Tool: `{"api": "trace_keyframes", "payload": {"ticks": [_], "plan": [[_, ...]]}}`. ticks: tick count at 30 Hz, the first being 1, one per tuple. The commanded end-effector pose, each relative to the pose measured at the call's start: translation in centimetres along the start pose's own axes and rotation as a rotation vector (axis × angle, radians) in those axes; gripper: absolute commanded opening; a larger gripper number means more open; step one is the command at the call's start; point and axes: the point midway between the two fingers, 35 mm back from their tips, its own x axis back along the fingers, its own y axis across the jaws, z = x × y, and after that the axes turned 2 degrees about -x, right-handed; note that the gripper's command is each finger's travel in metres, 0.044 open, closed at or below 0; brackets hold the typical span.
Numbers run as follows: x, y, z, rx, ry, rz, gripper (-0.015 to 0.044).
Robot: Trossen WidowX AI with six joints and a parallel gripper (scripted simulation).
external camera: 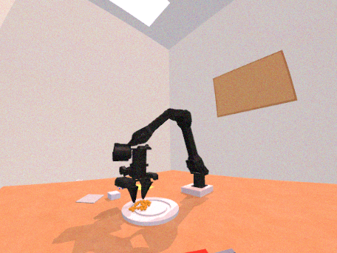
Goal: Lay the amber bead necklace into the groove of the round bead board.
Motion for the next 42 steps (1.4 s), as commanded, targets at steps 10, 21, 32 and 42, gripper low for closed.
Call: {"api": "trace_keyframes", "payload": {"ticks": [10, 21, 32, 42], "plan": [[0.8, -0.1, 0.1, 0.010, 0.014, 0.009, 0.0440], [0.8, -0.1, 0.1, 0.010, 0.014, 0.009, 0.0440], [0.8, -0.1, 0.1, 0.026, 0.014, 0.009, 0.0414], [2.2, 1.5, 1.0, 0.980, 0.017, 0.000, 0.0151]]}}
